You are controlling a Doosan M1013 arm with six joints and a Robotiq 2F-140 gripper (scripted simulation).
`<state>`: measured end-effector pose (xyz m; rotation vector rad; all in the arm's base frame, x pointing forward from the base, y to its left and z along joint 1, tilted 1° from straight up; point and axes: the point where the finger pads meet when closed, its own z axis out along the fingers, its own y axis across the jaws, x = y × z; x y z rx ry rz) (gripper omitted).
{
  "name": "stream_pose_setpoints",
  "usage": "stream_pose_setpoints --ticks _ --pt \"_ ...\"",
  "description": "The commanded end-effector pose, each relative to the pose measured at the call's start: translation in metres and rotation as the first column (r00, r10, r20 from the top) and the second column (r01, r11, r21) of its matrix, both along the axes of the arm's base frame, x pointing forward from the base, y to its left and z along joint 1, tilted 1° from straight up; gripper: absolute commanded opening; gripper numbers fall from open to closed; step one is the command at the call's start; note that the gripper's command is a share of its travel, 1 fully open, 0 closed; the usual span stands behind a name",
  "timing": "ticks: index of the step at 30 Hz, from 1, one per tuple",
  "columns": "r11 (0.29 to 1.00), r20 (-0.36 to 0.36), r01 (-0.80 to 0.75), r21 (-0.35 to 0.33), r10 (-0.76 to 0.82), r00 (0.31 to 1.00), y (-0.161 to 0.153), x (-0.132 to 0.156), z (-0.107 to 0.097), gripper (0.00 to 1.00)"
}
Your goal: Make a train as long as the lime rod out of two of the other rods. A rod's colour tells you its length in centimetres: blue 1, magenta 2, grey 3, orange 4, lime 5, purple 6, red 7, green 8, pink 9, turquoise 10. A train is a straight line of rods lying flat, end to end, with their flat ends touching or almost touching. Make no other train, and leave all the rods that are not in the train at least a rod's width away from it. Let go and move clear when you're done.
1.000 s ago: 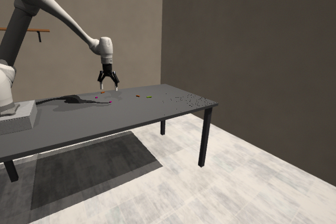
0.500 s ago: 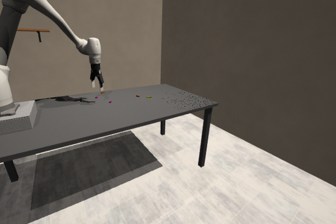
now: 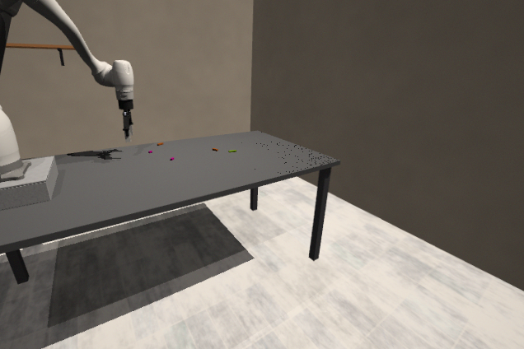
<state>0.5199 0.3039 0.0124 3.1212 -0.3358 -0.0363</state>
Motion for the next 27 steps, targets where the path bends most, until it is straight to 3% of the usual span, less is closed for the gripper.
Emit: stream_pose_setpoints --ticks 1,10,18,19,27 --pt "0.987 0.013 0.162 -0.02 -0.162 0.987 0.023 -0.035 -0.002 1.0" --pt "0.888 0.02 0.458 -0.023 -0.458 0.889 0.056 -0.109 -0.008 1.0" --pt "0.869 0.021 0.495 -0.023 -0.494 0.869 0.059 -0.119 -0.009 1.0" --pt "0.869 0.021 0.495 -0.023 -0.494 0.869 0.059 -0.119 -0.009 0.23" --pt "0.869 0.021 0.495 -0.023 -0.494 0.869 0.059 -0.119 -0.009 0.23"
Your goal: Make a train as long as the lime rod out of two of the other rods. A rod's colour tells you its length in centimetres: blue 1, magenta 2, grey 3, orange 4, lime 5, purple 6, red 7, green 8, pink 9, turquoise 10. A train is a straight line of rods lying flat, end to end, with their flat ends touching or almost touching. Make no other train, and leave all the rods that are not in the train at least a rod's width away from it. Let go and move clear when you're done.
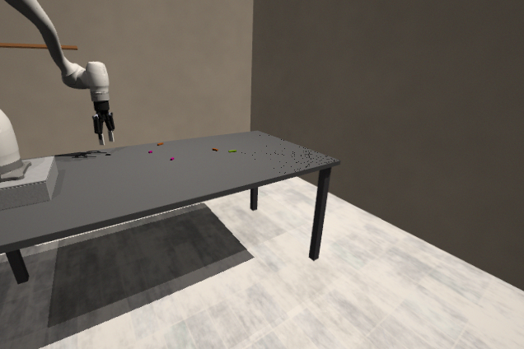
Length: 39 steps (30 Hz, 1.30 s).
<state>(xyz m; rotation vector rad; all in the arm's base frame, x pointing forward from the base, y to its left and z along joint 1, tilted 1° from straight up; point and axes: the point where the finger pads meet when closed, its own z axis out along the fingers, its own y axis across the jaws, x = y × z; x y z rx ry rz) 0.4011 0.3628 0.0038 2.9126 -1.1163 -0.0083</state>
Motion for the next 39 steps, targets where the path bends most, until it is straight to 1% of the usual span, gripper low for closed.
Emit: stream_pose_setpoints --ticks 1,29,39 --pt "1.0 0.0 0.0 0.0 0.0 1.0 0.0 0.0 0.0001 0.23" --pt "1.0 0.0 0.0 0.0 0.0 1.0 0.0 0.0 -0.0001 0.23" --pt "1.0 0.0 0.0 0.0 0.0 1.0 0.0 -0.0001 -0.0031 0.23"
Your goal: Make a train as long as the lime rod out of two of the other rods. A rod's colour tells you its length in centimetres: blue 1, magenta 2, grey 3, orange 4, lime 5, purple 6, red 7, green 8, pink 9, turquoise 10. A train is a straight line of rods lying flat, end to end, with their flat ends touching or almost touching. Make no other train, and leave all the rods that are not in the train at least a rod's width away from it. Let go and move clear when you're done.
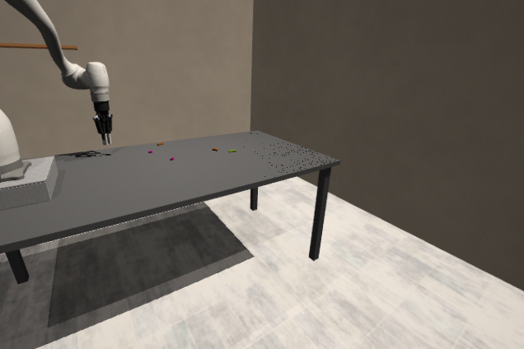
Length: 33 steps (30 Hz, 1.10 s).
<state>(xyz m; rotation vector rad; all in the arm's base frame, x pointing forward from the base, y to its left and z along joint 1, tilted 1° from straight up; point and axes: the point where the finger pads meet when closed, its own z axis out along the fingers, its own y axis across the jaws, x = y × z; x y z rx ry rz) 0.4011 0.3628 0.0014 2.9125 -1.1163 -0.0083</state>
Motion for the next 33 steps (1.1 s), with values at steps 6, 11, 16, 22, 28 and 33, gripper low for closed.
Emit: stream_pose_setpoints --ticks 6,11,16,22,28,33 --pt "1.0 0.0 0.0 0.0 0.0 1.0 0.0 0.0 -0.006 0.23" --pt "1.0 0.0 0.0 0.0 0.0 1.0 0.0 0.0 -0.013 0.23" --pt "1.0 0.0 0.0 0.0 0.0 1.0 0.0 0.0 -0.018 0.23" --pt "1.0 0.0 0.0 0.0 0.0 1.0 0.0 0.0 -0.027 0.23" --pt "1.0 0.0 0.0 0.0 0.0 1.0 -0.001 -0.001 -0.036 0.23" --pt "1.0 0.0 0.0 0.0 0.0 1.0 -0.001 -0.001 -0.04 0.23"
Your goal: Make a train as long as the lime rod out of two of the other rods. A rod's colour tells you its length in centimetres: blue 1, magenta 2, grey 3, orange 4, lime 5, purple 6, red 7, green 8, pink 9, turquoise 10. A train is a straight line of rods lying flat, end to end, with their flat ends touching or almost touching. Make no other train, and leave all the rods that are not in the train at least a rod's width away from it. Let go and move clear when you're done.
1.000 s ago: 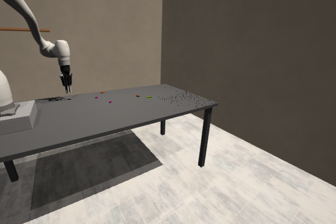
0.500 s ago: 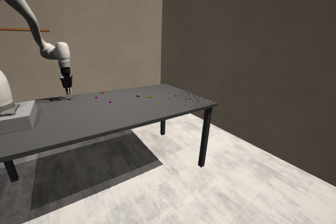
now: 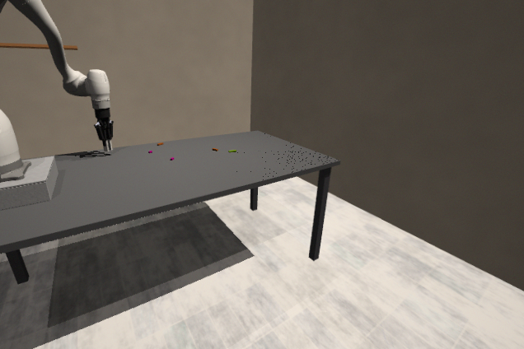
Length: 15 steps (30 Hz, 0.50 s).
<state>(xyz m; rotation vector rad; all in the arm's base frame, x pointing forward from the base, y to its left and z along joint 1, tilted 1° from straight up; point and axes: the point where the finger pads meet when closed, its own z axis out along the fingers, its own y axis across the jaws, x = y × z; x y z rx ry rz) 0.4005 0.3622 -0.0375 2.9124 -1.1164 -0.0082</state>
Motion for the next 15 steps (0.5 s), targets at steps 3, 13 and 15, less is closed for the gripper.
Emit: stream_pose_setpoints --ticks 3,13,15 --pt "1.0 0.0 0.0 0.0 0.0 1.0 0.0 -0.0001 -0.0046 0.23" --pt "1.0 0.0 0.0 0.0 0.0 1.0 -0.0001 -0.0002 -0.0102 0.23" --pt "1.0 0.0 0.0 0.0 0.0 1.0 -0.0001 -0.0002 -0.0102 0.23"
